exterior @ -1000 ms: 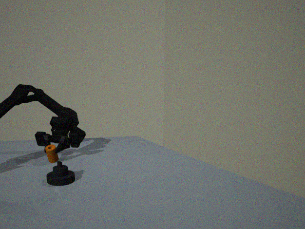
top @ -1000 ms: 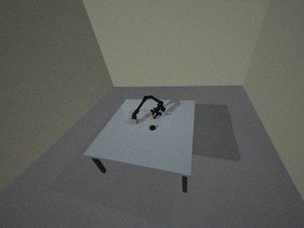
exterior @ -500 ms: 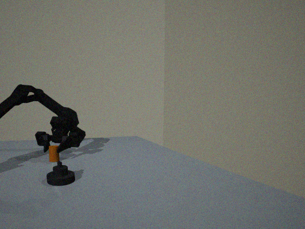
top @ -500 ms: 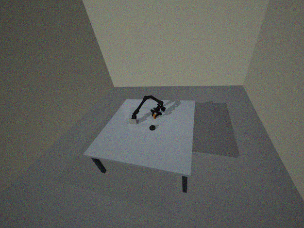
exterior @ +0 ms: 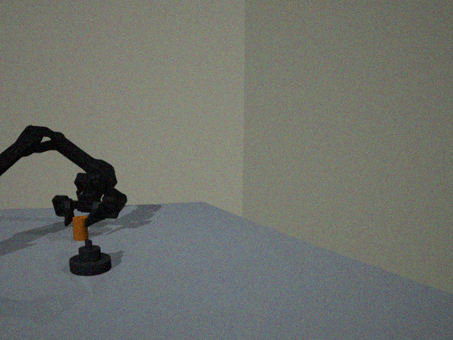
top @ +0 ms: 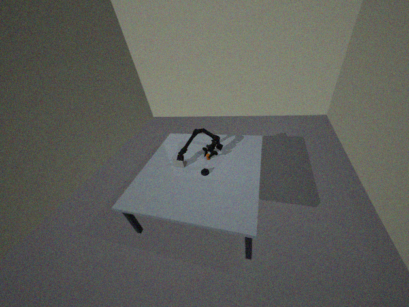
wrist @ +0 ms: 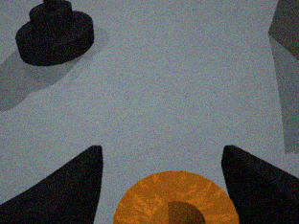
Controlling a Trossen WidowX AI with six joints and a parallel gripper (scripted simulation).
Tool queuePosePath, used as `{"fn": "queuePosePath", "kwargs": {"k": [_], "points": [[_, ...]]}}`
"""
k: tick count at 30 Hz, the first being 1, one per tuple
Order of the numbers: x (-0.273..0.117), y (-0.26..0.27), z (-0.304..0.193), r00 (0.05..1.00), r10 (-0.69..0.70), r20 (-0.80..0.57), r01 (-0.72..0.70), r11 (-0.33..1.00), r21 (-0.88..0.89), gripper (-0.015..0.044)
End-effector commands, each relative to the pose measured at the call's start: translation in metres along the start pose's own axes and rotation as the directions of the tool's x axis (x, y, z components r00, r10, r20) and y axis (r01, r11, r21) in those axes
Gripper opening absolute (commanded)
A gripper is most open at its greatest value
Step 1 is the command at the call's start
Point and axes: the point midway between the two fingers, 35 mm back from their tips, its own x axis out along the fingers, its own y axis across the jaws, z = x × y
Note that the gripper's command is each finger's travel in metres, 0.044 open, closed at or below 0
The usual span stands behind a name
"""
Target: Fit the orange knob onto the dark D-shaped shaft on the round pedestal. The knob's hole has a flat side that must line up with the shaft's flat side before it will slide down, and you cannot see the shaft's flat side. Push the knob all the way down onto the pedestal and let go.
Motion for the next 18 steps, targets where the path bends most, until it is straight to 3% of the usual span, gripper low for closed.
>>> {"fn": "queuePosePath", "kwargs": {"k": [1, 5, 12, 18], "points": [[0.0001, -0.0001, -0.0001, 1.0, 0.0, 0.0, 0.0, 1.0, 0.0, 0.026], [0.0001, -0.0001, -0.0001, 1.0, 0.0, 0.0, 0.0, 1.0, 0.0, 0.026], [0.0001, -0.0001, -0.0001, 1.0, 0.0, 0.0, 0.0, 1.0, 0.0, 0.044], [0.0002, -0.0002, 0.001, 1.0, -0.008, -0.011, 0.008, 1.0, 0.0, 0.044]]}}
